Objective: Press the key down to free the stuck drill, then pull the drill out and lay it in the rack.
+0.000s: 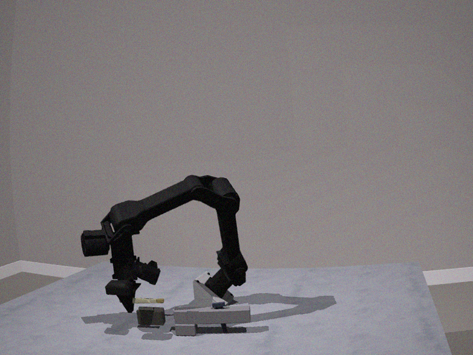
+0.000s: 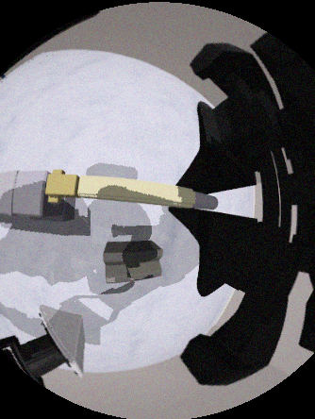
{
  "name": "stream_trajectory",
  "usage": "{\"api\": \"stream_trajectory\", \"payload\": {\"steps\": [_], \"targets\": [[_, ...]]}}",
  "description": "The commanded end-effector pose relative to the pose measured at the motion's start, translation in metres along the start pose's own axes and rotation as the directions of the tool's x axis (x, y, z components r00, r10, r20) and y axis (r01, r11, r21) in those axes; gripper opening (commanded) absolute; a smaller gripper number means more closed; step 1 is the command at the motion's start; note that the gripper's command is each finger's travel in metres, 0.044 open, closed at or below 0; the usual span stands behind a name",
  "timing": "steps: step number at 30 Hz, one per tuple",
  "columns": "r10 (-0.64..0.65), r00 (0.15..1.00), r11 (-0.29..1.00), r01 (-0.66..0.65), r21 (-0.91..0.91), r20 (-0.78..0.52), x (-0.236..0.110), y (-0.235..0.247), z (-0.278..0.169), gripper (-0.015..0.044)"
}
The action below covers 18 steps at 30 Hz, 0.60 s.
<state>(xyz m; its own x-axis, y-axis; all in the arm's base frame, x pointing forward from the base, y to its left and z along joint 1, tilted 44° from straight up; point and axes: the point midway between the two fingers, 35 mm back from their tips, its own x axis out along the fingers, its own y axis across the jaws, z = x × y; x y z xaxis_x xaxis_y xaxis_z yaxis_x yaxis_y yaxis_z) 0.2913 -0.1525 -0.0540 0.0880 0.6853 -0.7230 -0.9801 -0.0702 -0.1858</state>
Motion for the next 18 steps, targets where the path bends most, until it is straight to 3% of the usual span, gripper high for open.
{"api": "stream_trajectory", "payload": {"steps": [1,18], "targets": [[0.004,1.0,1.0,-0.004,-0.004,-0.003,-0.001,0.002,-0.001,0.0],[0.006,1.0,1.0,-0.006,-0.003,-0.004,-0.003,0.038,-0.009,0.0]]}}
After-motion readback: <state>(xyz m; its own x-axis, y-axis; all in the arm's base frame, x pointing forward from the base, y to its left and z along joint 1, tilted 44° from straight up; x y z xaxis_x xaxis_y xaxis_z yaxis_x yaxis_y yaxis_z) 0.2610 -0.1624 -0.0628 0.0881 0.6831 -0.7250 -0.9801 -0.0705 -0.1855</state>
